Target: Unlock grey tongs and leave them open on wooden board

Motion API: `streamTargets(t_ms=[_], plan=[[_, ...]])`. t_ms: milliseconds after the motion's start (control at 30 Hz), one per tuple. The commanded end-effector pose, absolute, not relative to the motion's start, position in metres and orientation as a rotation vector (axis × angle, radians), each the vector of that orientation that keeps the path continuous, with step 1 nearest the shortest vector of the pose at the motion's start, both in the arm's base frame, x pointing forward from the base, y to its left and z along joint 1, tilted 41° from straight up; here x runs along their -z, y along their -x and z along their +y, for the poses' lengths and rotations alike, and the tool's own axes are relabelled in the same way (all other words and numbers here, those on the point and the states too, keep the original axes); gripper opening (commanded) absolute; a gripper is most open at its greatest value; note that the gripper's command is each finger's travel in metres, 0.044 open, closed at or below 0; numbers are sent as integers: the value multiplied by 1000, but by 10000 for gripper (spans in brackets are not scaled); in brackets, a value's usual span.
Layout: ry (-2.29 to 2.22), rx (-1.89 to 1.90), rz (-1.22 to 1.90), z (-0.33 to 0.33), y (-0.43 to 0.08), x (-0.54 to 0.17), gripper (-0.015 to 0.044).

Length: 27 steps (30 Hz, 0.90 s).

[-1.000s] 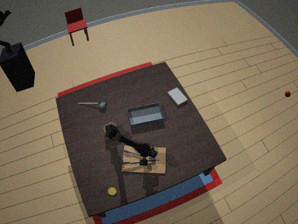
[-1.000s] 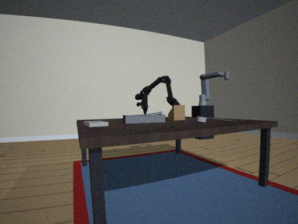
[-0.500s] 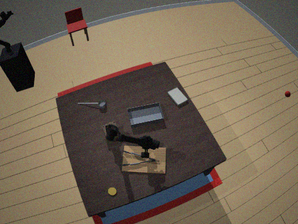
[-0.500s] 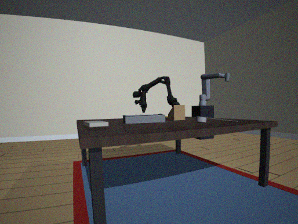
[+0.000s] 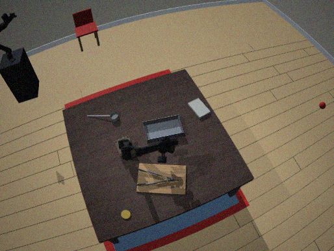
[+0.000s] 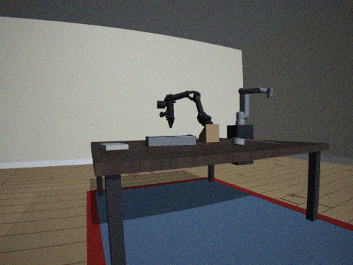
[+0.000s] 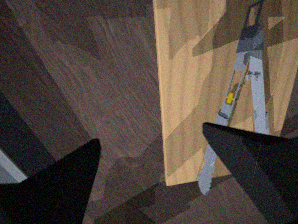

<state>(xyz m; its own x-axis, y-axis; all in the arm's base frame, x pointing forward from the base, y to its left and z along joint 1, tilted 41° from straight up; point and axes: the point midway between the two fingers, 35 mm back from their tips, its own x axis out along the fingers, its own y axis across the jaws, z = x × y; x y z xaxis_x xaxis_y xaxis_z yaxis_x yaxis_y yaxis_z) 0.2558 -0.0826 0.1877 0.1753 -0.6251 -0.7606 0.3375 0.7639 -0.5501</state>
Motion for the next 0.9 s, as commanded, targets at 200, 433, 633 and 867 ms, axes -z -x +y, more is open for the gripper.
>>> streamTargets(t_ms=[200, 433, 633, 867], plan=[[279, 690, 1210, -65, -248, -216, 440], [279, 690, 1210, -65, -248, -216, 440], [279, 690, 1210, -65, -248, -216, 440], [279, 690, 1210, -65, -248, -216, 440]])
